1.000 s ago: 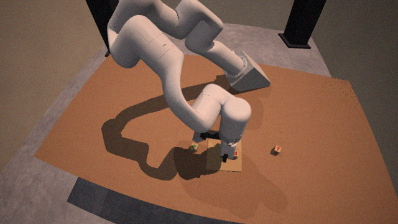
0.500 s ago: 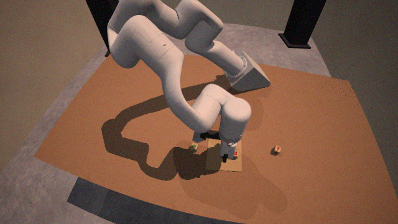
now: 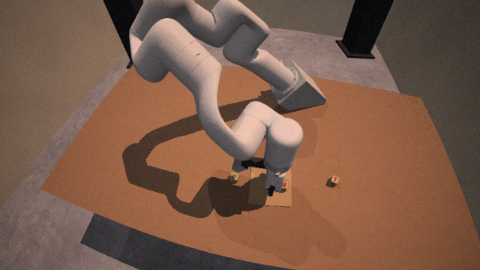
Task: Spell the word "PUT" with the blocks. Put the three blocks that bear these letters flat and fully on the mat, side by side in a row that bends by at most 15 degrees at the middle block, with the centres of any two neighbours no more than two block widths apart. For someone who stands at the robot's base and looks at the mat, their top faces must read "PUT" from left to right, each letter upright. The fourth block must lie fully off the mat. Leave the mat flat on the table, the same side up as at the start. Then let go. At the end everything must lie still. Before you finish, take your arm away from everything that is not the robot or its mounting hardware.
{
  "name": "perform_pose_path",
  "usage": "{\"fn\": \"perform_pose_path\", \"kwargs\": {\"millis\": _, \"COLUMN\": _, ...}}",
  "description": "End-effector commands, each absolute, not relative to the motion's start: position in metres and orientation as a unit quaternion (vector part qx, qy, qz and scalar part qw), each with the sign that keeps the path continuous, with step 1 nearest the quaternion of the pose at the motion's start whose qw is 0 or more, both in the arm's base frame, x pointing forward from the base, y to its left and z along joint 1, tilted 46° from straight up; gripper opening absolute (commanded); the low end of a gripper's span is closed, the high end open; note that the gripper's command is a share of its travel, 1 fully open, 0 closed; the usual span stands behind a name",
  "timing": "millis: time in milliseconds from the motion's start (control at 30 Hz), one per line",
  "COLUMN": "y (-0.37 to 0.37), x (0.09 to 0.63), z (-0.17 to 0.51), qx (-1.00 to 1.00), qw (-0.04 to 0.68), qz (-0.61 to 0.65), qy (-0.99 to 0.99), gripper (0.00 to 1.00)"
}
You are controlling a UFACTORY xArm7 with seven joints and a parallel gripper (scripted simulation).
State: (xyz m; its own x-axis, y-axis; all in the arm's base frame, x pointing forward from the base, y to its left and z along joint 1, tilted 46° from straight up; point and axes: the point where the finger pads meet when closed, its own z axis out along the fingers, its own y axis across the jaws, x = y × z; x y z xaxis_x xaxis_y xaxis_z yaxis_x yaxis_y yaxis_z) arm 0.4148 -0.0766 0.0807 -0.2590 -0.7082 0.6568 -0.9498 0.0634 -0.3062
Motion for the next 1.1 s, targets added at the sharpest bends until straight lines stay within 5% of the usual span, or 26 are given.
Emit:
{"fn": "perform_pose_path", "kwargs": {"millis": 0, "y": -0.0750, "x": 0.4158, "z": 0.0814, "qx": 0.585, "qw": 0.168, "qz": 0.356, "qy": -0.709, "gripper": 0.21}}
{"fn": "perform_pose_path", "kwargs": {"millis": 1067, "y": -0.0773, "x": 0.4164, "z": 0.0791, "qx": 0.585, "qw": 0.168, "qz": 0.356, "qy": -0.709, "gripper": 0.21}}
